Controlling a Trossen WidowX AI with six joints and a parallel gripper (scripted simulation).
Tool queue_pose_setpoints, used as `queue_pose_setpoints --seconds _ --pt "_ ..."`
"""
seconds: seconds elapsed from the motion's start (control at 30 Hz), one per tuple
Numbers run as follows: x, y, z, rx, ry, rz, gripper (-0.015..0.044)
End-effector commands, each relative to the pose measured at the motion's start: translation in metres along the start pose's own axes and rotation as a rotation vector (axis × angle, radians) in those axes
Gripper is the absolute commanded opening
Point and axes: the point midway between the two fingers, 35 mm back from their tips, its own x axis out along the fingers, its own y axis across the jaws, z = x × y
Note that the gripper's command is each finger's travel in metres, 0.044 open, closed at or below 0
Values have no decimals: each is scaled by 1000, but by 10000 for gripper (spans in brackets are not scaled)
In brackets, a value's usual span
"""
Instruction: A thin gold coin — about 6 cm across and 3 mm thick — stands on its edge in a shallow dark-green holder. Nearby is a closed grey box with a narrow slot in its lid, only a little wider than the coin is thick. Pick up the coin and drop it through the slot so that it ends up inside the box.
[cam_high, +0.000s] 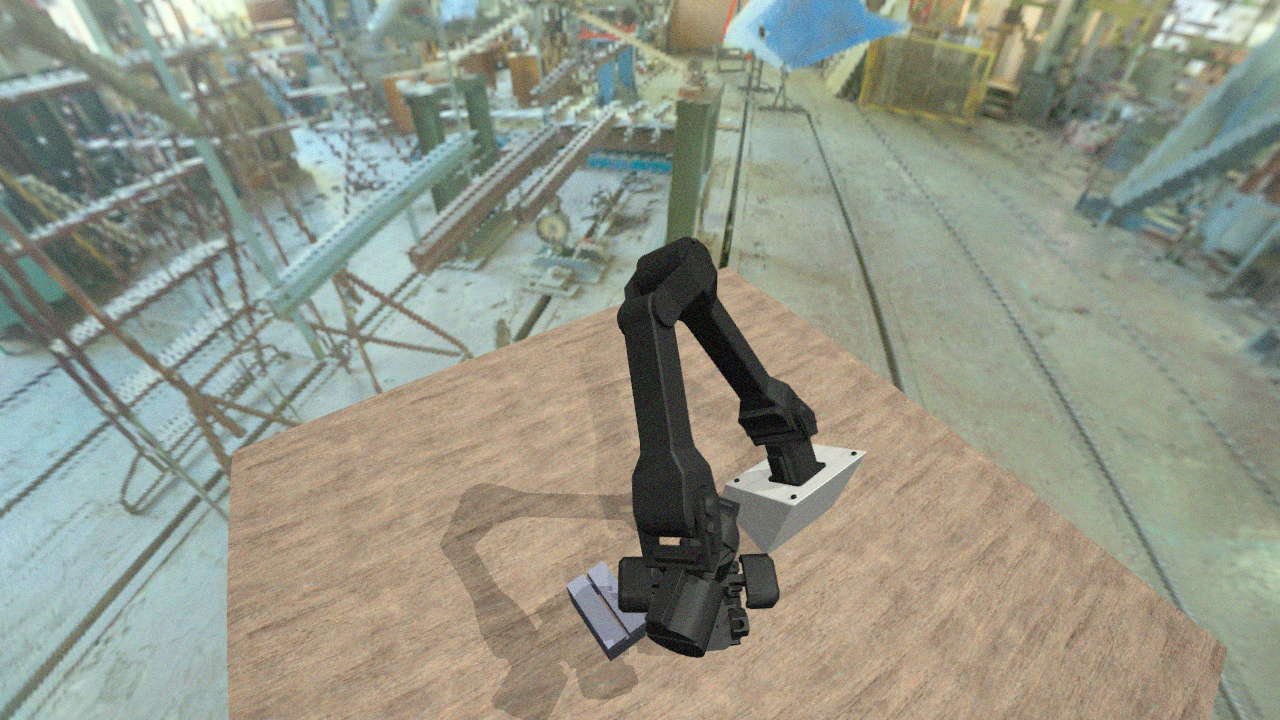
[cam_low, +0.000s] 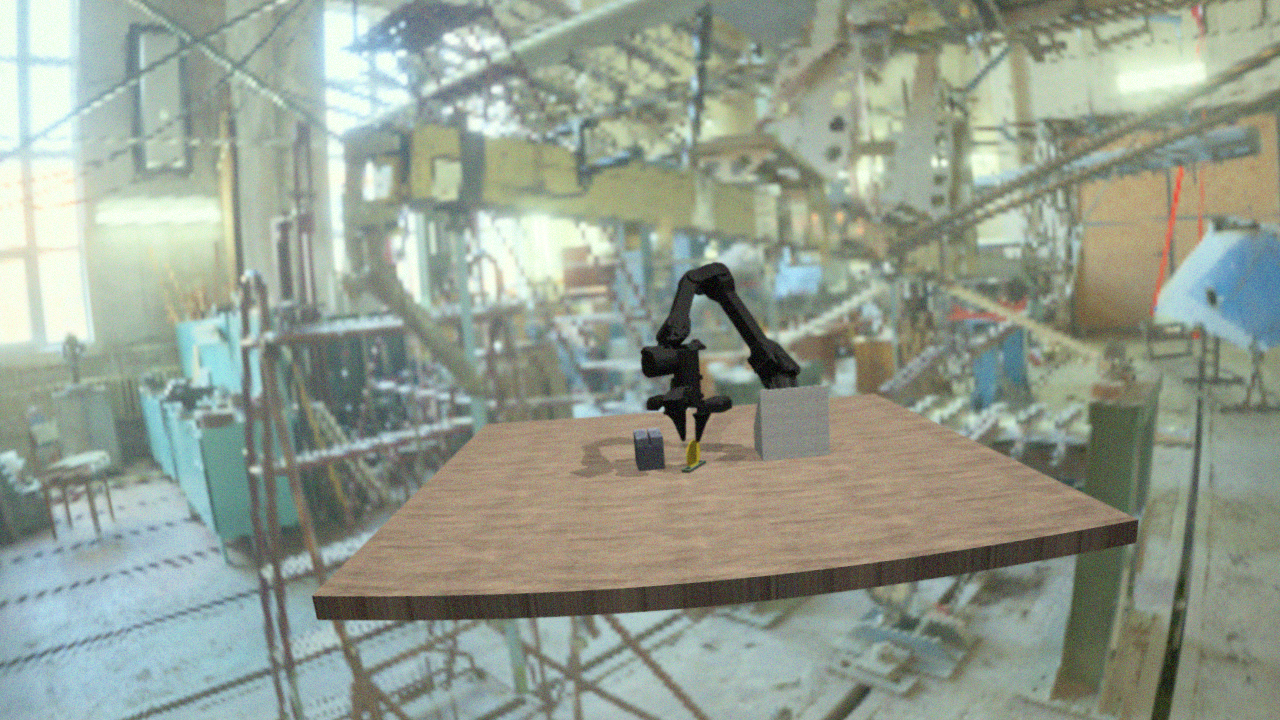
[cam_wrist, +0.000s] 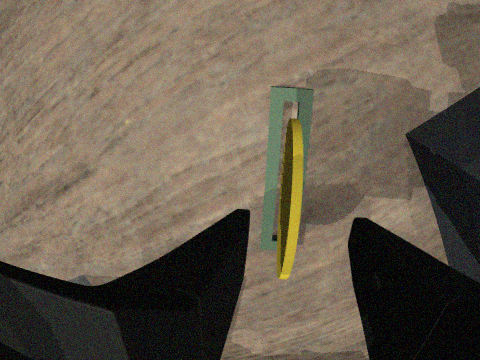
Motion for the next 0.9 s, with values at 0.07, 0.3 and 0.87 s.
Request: queue_pose_setpoints --seconds 0.07,0.3,0.87 --pt "11 2 -2 -10 9 0 161" --pt "22 2 -2 -10 9 0 161" --pt "49 2 -4 -10 13 -2 161"
